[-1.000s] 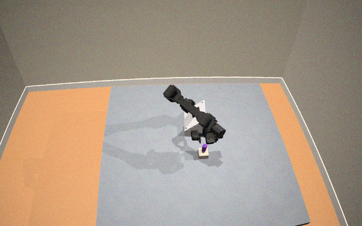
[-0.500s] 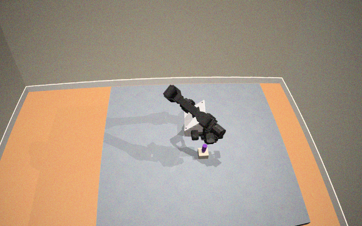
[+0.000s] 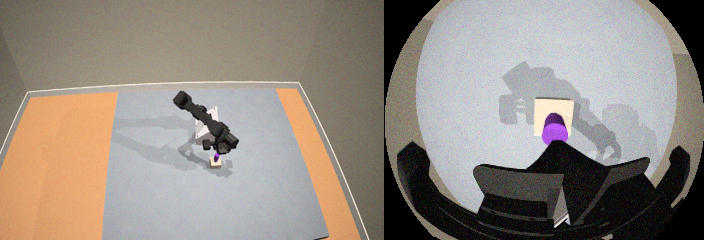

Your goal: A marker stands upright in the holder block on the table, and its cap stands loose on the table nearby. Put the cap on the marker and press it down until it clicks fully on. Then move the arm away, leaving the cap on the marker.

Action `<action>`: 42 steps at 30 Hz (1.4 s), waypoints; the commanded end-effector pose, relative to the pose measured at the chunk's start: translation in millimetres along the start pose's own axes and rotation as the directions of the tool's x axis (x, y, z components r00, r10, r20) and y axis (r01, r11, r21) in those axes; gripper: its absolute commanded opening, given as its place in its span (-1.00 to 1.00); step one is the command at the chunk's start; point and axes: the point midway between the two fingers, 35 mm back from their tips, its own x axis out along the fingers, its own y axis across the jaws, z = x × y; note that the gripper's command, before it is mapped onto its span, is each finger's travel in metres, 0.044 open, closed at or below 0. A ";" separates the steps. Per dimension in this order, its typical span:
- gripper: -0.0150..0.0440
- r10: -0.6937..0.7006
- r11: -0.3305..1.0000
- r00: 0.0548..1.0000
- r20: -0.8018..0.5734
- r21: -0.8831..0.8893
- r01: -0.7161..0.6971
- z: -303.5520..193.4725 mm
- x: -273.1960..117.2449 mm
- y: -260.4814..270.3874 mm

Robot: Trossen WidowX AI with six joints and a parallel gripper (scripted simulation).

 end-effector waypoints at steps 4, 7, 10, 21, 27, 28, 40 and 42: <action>-0.49 -0.007 1.000 1.000 -0.001 -0.006 0.007 -0.8 11.4 -0.3; -0.49 -0.007 1.000 1.000 -0.001 -0.006 0.007 -0.8 16.0 -0.4; -0.49 -0.007 1.000 1.000 -0.001 -0.006 0.007 -0.8 20.6 -0.5; -0.49 0.001 1.000 1.000 0.007 0.001 -0.001 1.2 24.0 0.0; -0.49 0.006 1.000 1.000 0.007 0.000 -0.006 4.6 -12.0 2.3; -0.49 0.006 1.000 1.000 0.007 0.000 -0.006 4.6 -27.7 2.5; -0.05 0.004 1.000 1.000 0.005 -0.001 -0.004 0.9 -65.3 1.2; 0.13 0.004 1.000 1.000 0.005 -0.001 -0.004 0.9 -65.3 1.2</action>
